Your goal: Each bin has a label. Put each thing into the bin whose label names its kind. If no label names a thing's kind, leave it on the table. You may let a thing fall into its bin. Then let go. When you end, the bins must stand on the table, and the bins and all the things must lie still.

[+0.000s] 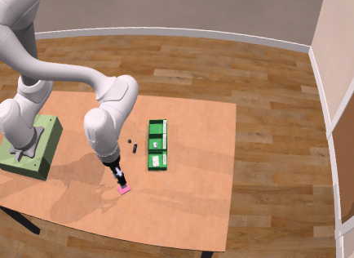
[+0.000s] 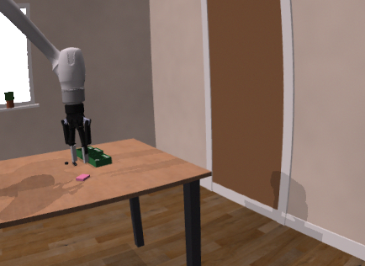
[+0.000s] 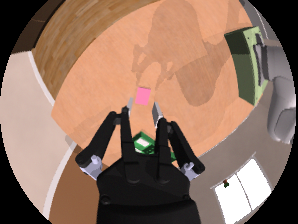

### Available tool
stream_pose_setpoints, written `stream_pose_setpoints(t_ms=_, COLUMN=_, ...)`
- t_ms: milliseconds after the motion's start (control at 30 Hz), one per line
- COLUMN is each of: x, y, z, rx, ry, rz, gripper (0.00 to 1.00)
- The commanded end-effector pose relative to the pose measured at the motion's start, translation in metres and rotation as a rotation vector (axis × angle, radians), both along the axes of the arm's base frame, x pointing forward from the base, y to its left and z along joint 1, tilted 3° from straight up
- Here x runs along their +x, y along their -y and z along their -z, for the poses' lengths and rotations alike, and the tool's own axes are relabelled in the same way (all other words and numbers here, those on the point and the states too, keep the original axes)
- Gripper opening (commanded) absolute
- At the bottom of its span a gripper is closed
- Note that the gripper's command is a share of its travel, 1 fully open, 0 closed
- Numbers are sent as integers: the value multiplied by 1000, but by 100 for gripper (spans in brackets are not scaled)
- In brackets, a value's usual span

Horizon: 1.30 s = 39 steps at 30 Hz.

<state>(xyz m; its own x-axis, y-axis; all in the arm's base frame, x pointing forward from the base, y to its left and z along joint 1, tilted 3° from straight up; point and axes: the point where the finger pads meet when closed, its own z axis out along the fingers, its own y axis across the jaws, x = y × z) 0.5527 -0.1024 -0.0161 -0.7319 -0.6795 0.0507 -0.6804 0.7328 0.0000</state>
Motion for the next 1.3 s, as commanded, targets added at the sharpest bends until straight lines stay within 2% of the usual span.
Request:
stream_pose_setpoints(t_ms=0, x=0, y=-1, z=0, rx=0, ry=0, rz=0, gripper=33)
stream_pose_setpoints(t_ms=833, x=0, y=-1, z=0, rx=0, ry=0, rz=0, gripper=33)
stream_pose_setpoints(t_ms=933, x=0, y=-1, z=12, rx=0, ry=0, rz=0, gripper=33)
stream_pose_setpoints(t_ms=1000, x=0, y=-1, z=12, rx=0, ry=0, rz=0, gripper=33)
stream_pose_setpoints(t_ms=1267, x=-1, y=0, z=44, rx=0, ry=0, rz=0, gripper=33)
